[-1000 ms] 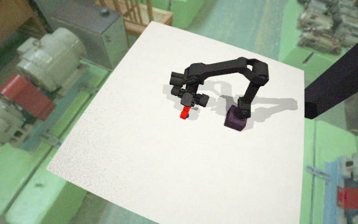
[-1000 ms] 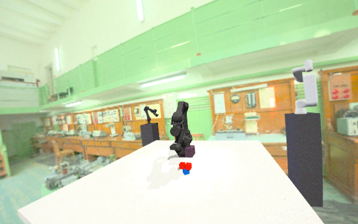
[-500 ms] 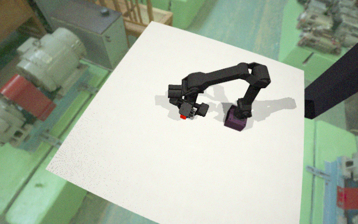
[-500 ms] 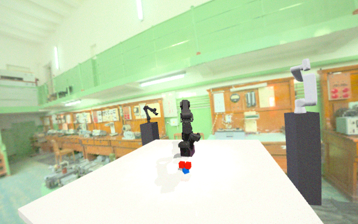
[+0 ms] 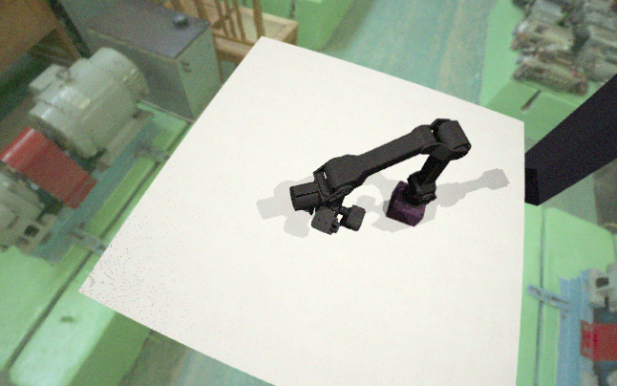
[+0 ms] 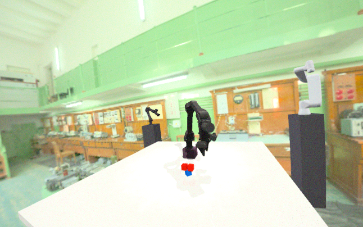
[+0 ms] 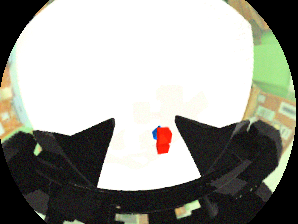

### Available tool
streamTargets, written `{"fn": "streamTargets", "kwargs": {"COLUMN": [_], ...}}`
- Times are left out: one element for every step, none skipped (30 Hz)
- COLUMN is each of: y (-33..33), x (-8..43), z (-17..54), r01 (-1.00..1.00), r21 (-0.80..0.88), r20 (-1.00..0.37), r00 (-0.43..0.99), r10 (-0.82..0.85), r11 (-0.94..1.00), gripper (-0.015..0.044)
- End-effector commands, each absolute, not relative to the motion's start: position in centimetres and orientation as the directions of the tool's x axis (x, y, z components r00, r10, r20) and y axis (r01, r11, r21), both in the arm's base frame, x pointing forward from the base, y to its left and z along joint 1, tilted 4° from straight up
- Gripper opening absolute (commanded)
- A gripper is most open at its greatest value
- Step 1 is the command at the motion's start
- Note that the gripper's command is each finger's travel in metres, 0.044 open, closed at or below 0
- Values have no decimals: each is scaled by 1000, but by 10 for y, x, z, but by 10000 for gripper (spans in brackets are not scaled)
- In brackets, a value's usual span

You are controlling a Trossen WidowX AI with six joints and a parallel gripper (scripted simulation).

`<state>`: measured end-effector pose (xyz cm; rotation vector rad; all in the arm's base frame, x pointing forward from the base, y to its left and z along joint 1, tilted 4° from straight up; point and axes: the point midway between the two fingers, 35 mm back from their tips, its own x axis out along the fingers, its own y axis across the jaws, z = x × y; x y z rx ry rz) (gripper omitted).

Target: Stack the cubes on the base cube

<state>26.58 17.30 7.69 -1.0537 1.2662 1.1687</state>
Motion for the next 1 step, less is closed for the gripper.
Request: {"fn": "streamTargets", "kwargs": {"y": [174], "x": [266], "z": [77], "r01": [-990], "r21": [52], "r20": [-998], "r00": [-45], "r10": [51], "r11": [134], "gripper": [400]}}
